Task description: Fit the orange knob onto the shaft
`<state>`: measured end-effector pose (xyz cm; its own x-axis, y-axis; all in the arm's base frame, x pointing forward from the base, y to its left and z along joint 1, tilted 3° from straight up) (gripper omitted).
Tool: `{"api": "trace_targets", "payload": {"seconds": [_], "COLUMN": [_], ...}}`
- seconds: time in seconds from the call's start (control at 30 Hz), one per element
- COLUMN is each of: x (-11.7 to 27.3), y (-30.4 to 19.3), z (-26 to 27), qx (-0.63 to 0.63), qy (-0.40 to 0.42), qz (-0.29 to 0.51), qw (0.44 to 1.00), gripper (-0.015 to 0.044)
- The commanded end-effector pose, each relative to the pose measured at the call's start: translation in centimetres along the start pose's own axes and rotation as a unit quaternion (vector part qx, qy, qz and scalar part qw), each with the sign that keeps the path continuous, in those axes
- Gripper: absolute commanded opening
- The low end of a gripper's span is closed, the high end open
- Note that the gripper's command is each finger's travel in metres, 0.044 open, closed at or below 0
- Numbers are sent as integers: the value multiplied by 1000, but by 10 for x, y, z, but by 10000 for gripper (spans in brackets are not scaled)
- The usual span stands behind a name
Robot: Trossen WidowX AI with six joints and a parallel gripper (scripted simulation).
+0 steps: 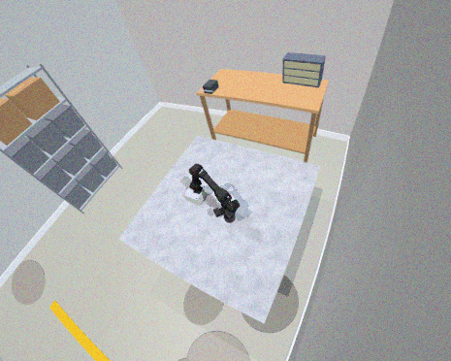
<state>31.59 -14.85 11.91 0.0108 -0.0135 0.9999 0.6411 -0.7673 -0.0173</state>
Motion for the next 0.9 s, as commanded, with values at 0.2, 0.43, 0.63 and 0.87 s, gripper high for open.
{"api": "trace_targets", "payload": {"seconds": [0.2,0.43,0.63,0.87], "x": [-2,-2,2,1], "y": [1,1,2,1], "z": [0,0,0,0], "qx": [-2,-2,-6,-106], "qy": [0,0,0,0], "qz": [-1,-1,-1,-1], "qw": [1000,1000,1000,994], "gripper": [0,0,0,0]}}
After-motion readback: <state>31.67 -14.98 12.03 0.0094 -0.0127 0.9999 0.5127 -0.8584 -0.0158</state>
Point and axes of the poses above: the point midway between the two fingers, 35 mm back from their tips, its own x axis back along the fingers, its own z axis across the jaws, y = z × x, the point moved 10 cm from there along x, back along the fingers, and after that the axes turned 1 degree about -x, right-handed, at the moved point
